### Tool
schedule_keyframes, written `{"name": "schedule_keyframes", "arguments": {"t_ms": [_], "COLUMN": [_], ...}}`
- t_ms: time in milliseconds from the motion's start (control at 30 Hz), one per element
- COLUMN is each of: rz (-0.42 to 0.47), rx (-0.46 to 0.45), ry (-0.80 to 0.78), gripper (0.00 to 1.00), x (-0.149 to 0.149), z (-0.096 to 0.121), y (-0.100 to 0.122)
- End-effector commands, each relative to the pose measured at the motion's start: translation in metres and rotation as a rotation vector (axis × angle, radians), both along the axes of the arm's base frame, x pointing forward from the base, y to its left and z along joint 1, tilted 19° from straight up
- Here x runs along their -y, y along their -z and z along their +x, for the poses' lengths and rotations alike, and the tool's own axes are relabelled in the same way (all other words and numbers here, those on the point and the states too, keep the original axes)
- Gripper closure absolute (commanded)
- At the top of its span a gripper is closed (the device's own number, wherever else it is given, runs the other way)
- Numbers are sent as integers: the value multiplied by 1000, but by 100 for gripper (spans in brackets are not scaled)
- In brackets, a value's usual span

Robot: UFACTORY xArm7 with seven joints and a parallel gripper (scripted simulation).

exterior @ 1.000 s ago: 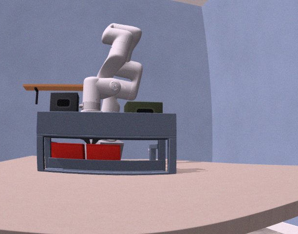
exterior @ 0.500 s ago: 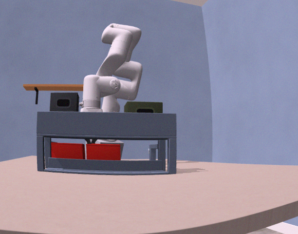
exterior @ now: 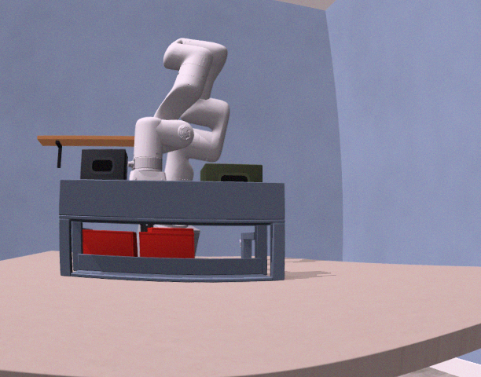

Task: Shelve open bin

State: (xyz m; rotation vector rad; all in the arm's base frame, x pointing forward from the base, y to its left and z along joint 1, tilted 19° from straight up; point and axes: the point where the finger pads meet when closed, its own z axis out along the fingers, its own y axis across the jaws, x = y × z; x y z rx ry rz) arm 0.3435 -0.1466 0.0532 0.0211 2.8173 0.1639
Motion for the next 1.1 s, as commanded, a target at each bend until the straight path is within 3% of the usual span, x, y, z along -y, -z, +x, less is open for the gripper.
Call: {"name": "schedule_keyframes", "arguments": {"t_ms": [0, 500, 667, 1067], "rz": [-1, -1, -2, -2], "rx": [3, 3, 3, 3], "ry": [1, 1, 1, 1], "gripper": [100, 100, 100, 100], "x": [1, 2, 4, 4], "z": [0, -2, -7, -7], "y": [-5, -10, -25, -25]}}
